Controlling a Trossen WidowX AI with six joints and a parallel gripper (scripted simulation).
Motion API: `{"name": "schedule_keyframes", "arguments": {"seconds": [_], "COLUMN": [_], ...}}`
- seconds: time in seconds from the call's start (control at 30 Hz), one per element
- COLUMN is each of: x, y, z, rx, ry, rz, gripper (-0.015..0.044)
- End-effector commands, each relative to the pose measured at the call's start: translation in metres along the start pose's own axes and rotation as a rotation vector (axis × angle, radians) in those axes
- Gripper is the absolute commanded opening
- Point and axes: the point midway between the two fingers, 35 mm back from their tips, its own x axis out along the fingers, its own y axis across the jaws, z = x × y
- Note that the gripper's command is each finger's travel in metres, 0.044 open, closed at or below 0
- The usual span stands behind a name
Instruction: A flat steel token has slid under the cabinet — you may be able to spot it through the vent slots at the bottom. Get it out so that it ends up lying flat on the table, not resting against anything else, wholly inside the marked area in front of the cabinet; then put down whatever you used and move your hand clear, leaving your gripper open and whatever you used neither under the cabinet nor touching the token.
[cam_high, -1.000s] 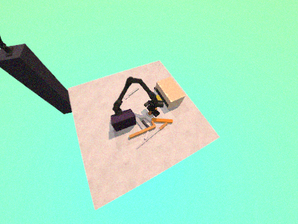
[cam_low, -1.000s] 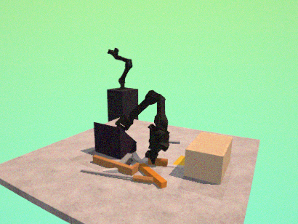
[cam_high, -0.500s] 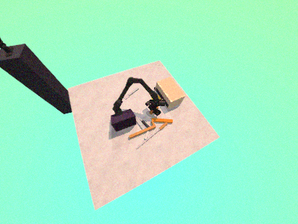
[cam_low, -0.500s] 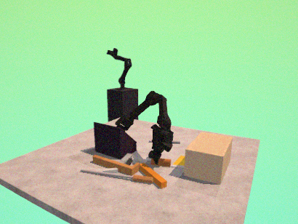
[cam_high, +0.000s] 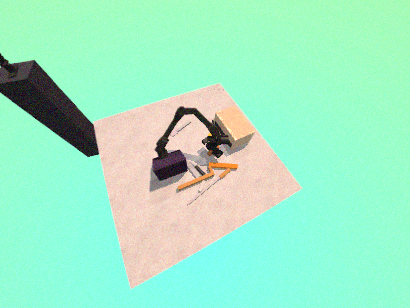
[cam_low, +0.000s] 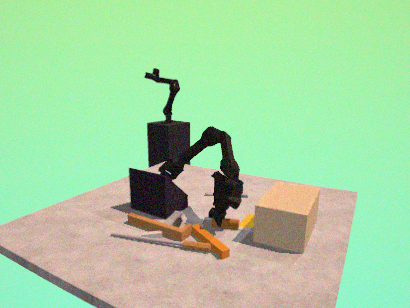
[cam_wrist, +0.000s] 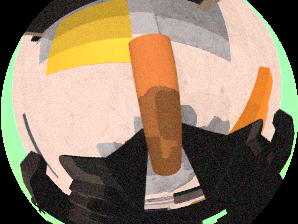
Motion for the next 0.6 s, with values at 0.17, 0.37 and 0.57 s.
{"name": "schedule_keyframes", "arguments": {"seconds": [0.17, 0.37, 0.57], "x": [0.000, 0.000, 0.000], "y": [-0.001, -0.001, -0.001], "z": [0.011, 0.017, 0.024], "rx": [0.002, 0.002, 0.001], "ry": [-0.001, -0.002, -0.002], "rz": [-0.001, -0.001, -0.001], "gripper": [0.0000, 0.0000, 0.0000]}}
